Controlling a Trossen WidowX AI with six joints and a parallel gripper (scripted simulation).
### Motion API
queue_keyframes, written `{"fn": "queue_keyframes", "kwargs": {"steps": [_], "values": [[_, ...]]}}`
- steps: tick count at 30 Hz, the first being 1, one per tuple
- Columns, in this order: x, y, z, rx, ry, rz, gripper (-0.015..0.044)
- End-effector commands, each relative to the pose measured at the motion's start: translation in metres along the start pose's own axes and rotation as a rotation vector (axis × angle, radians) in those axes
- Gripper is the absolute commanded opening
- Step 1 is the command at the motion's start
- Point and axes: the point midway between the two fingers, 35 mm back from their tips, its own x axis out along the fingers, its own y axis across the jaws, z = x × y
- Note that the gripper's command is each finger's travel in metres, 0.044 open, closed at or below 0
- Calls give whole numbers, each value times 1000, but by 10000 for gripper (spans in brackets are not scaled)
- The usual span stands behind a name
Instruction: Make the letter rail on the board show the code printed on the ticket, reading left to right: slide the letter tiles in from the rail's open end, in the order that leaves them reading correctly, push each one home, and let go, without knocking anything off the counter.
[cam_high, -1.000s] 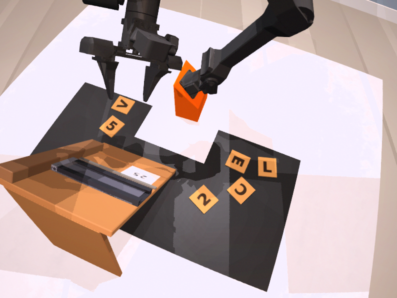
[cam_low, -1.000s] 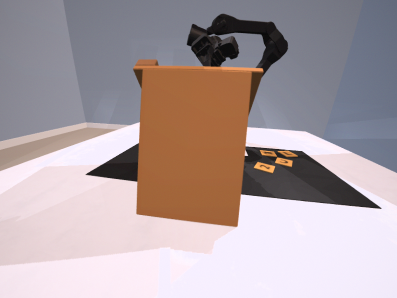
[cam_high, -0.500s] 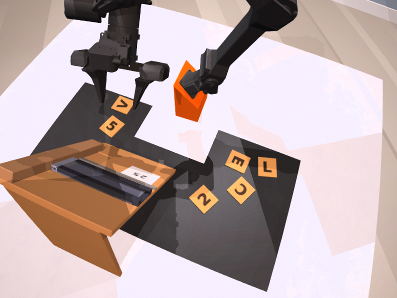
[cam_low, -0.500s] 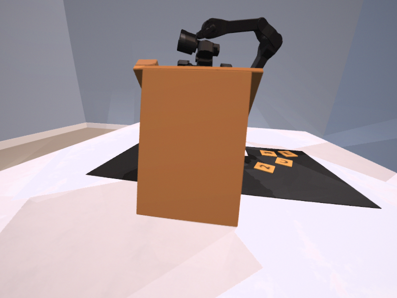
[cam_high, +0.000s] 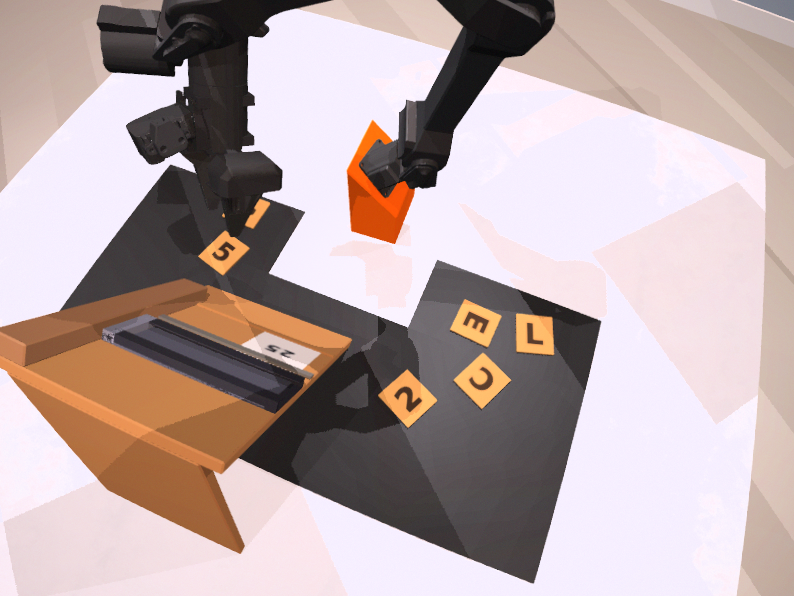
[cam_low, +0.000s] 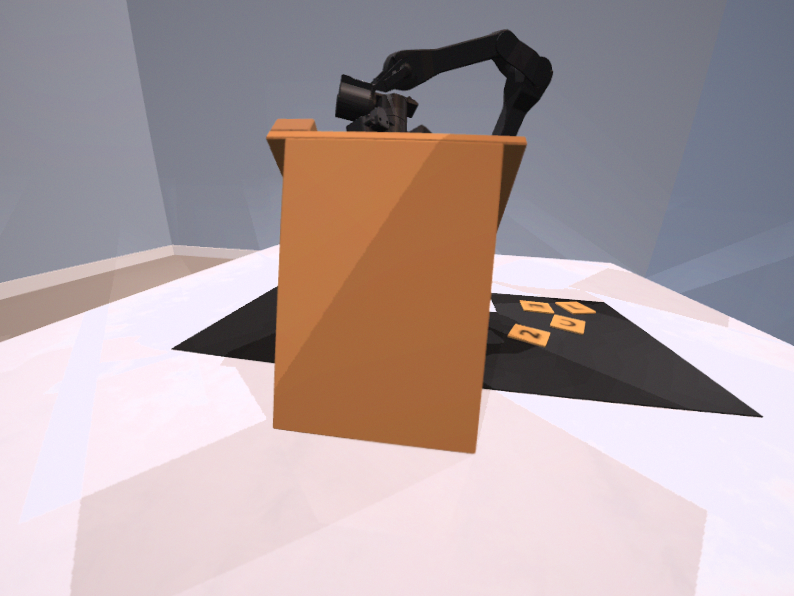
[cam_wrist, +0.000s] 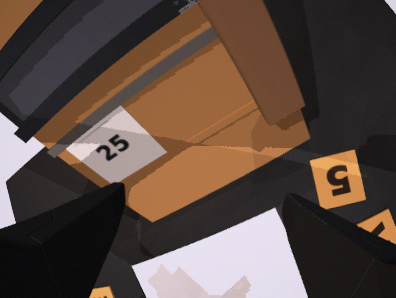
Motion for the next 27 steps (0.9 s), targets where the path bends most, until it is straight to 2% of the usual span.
{"fn": "queue_keyframes", "kwargs": {"steps": [1, 15, 27], "values": [[38, -42, -1, 816, 79, -172, 340], [66, -76, -6, 1534, 19, -350, 340], [86, -107, -17, 2142, -141, -500, 340]]}}
